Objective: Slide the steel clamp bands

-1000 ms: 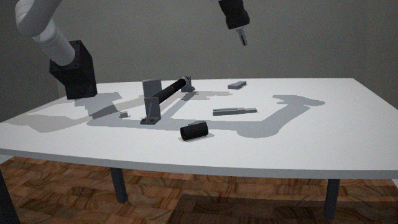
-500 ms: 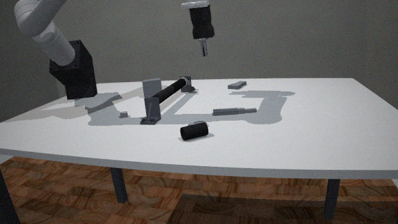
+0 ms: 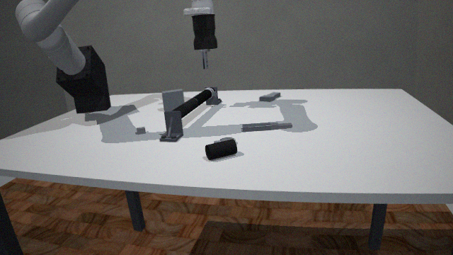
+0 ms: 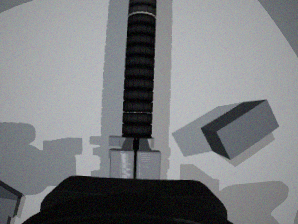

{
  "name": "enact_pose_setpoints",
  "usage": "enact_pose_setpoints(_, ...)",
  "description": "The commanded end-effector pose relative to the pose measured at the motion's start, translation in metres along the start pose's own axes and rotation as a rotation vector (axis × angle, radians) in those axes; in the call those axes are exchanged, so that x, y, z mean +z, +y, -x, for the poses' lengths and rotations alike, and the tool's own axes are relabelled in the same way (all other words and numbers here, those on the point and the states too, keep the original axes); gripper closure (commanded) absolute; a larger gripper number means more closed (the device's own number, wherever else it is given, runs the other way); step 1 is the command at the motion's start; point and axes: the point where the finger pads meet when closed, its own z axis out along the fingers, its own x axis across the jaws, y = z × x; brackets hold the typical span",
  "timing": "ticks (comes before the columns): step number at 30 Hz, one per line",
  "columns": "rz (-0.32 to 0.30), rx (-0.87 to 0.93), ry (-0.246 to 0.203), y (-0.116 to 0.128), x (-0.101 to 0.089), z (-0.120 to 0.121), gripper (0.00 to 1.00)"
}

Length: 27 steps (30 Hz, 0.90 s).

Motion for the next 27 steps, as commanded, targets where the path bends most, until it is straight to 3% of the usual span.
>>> enact_pose_setpoints(1, 0.000, -0.003, -0.003, 0.002, -0.001, -0.001, 1.00)
enact_pose_setpoints(12, 0.000, -0.003, -0.002, 0.002, 0.012, -0.001, 1.00)
enact_pose_setpoints(20, 0.000, -0.003, -0.002, 0.002, 0.046, -0.001, 1.00)
enact_pose_setpoints(27, 0.000, -0.003, -0.002, 0.002, 0.049, -0.001, 1.00)
